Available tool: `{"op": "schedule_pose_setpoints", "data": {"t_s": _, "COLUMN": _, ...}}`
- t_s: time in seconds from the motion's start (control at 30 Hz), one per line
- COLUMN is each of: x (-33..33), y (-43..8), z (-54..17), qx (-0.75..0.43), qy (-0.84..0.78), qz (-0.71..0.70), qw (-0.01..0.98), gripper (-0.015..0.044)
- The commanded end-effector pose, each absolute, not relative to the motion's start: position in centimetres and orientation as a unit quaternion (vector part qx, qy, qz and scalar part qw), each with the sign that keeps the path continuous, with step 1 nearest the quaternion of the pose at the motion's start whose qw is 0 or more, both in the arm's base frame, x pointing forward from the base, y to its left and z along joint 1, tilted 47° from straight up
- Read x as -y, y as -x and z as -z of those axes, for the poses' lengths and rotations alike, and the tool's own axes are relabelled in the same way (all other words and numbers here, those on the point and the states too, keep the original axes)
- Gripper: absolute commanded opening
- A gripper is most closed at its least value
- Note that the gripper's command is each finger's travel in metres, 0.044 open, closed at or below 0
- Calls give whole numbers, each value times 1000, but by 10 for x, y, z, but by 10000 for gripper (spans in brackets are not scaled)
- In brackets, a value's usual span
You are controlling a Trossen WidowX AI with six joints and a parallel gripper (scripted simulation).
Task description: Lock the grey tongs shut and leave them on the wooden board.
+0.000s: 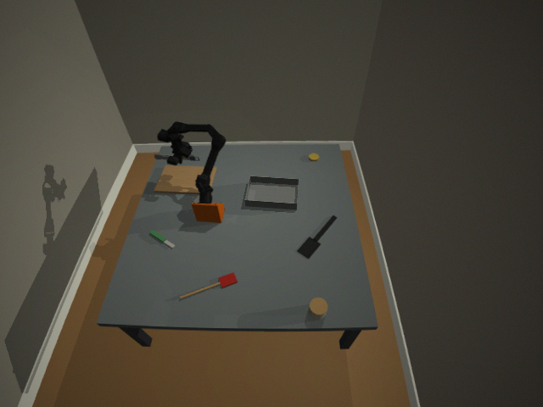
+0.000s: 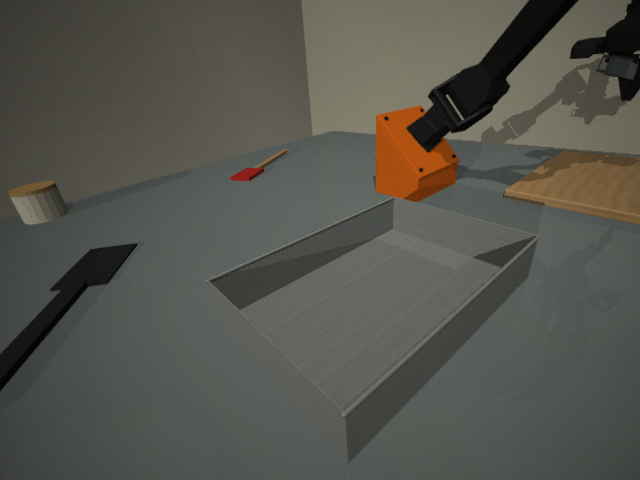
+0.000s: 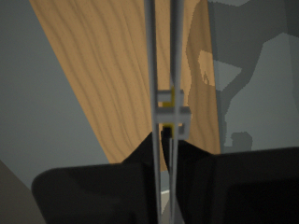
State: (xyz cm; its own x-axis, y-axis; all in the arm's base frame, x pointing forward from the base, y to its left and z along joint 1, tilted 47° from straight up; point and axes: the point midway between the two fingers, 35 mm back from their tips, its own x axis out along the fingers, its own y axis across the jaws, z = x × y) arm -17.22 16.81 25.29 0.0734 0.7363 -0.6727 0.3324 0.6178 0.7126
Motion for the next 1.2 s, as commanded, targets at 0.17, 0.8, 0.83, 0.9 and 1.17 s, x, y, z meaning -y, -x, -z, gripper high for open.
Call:
{"op": "schedule_pose_setpoints", "data": {"t_s": 0.17, "x": -167, "y": 175, "z": -261, "qx": -654, "qy": -413, "qz": -179, "qw": 608, "gripper": -150}}
{"op": "schedule_pose_setpoints", "data": {"t_s": 0.8, "x": -184, "y": 177, "z": -245, "qx": -650, "qy": -416, "qz": -166, "qw": 614, "gripper": -150}}
{"op": "schedule_pose_setpoints", "data": {"t_s": 0.83, "x": -185, "y": 177, "z": -244, "qx": -649, "qy": -416, "qz": -166, "qw": 614, "gripper": -150}}
{"op": "schedule_pose_setpoints", "data": {"t_s": 0.9, "x": -188, "y": 177, "z": -242, "qx": -649, "qy": -417, "qz": -164, "qw": 615, "gripper": -150}}
{"op": "schedule_pose_setpoints", "data": {"t_s": 1.17, "x": -197, "y": 176, "z": -233, "qx": -647, "qy": -418, "qz": -158, "qw": 617, "gripper": -150}}
